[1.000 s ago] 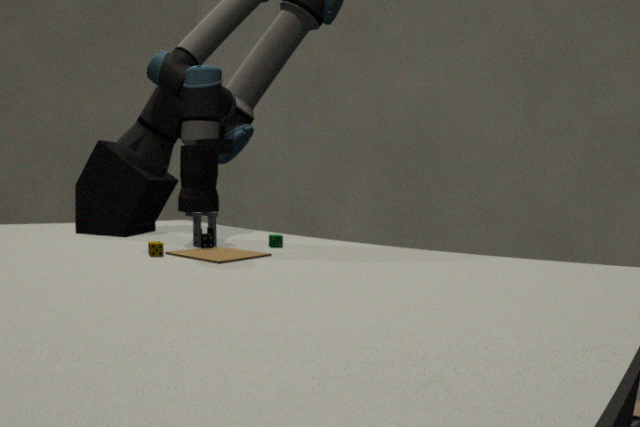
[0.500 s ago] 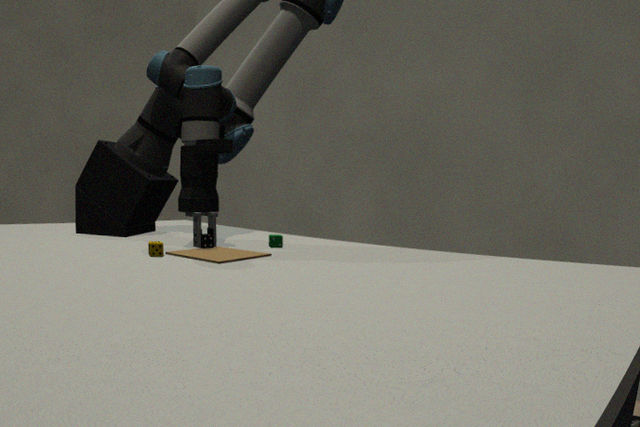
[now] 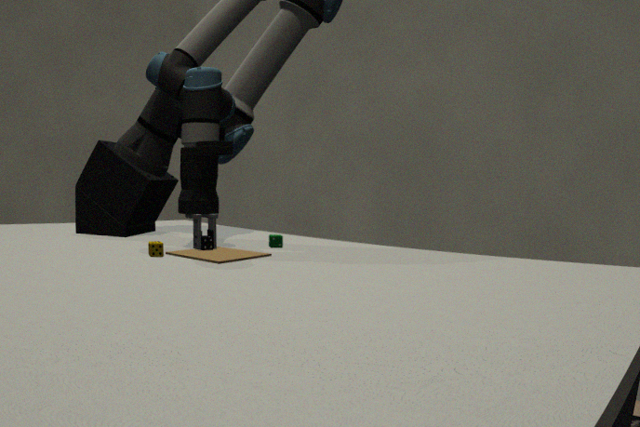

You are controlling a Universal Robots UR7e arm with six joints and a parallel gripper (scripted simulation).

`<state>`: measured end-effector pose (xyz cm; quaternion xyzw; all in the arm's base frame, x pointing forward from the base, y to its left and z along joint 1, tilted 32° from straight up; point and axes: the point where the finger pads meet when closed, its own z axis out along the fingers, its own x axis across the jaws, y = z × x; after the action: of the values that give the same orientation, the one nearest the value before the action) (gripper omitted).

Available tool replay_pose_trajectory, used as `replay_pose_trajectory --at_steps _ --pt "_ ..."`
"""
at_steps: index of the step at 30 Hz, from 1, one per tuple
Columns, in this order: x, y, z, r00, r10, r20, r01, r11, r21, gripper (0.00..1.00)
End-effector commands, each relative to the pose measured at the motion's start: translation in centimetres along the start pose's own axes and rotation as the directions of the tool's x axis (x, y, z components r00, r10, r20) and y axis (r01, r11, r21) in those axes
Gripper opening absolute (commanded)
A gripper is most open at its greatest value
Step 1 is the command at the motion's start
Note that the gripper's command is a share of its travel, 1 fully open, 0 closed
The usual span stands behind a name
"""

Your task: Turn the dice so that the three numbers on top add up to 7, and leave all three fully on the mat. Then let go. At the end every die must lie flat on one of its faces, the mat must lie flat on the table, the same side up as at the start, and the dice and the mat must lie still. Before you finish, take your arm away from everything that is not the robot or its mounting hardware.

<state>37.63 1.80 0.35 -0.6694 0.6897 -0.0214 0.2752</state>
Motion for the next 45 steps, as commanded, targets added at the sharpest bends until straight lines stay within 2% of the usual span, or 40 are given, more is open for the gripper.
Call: replay_pose_trajectory --at_steps 1,37,38,40,41,43,44,45 --pt "0.02 -0.03 0.02 1.0 0.0 -0.001 0.0 1.0 0.001 0.49" --pt "0.02 -0.03 0.02 1.0 0.0 -0.001 0.0 1.0 0.001 0.49" --pt "0.02 -0.03 0.02 1.0 0.0 -0.001 0.0 1.0 0.001 0.55" --pt "0.02 -0.03 0.02 1.0 0.0 -0.001 0.0 1.0 0.001 0.55" --pt "0.02 -0.03 0.02 1.0 0.0 -0.001 0.0 1.0 0.001 0.61" --pt "0.02 -0.03 0.02 1.0 0.0 -0.001 0.0 1.0 0.001 0.61" --pt "0.02 -0.03 0.02 1.0 0.0 -0.001 0.0 1.0 0.001 0.67" --pt "0.02 -0.03 0.02 1.0 0.0 -0.001 0.0 1.0 0.001 0.67"
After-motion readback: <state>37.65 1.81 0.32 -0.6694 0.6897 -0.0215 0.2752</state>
